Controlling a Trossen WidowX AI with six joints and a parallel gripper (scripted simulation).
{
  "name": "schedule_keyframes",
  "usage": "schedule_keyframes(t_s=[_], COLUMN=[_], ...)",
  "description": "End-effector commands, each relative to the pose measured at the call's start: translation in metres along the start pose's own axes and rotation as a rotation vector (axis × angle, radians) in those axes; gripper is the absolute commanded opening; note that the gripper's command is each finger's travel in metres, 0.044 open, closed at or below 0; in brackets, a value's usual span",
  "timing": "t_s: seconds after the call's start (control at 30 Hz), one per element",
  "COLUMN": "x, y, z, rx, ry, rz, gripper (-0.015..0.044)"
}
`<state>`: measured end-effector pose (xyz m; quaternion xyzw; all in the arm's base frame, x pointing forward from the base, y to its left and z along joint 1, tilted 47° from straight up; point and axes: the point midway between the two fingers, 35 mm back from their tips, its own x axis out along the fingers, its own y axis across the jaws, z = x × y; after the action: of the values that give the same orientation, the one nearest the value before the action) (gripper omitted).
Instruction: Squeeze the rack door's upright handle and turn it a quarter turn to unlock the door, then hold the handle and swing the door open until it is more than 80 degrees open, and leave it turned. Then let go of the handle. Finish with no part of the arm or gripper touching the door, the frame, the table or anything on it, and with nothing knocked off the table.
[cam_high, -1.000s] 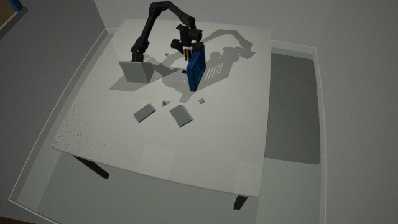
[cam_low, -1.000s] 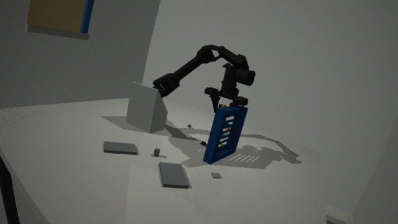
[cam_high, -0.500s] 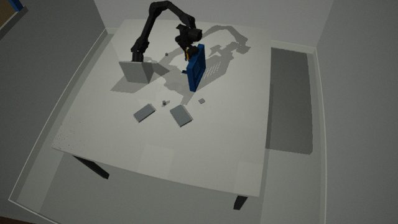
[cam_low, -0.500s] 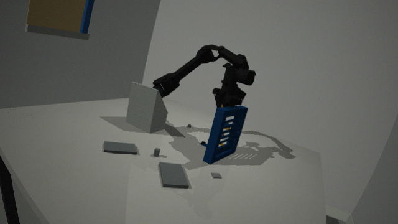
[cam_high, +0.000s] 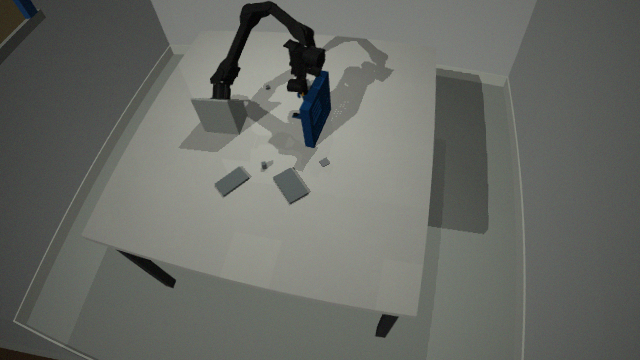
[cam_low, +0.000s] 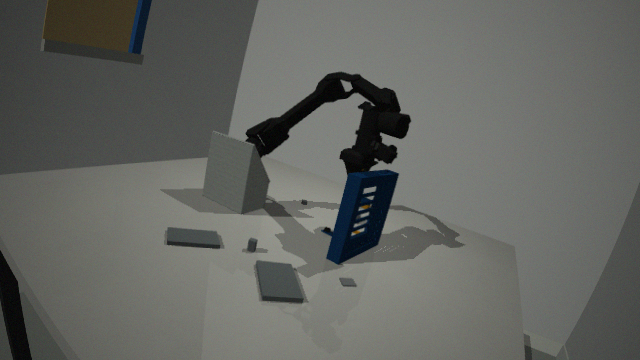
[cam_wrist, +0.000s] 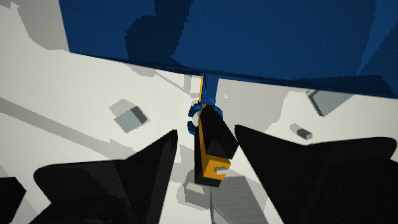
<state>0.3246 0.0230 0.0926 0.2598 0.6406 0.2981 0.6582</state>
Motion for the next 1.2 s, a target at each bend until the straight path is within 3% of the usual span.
schedule_keyframes(t_s=[0.0,1.17], x=[0.0003,0.0003], y=[-0.0009,-0.0009], z=[0.0,0.0], rx=[0.212,1.913], ry=[0.001,-0.003], rz=[-0.004,-0.004], gripper=[0.0296,0.0296])
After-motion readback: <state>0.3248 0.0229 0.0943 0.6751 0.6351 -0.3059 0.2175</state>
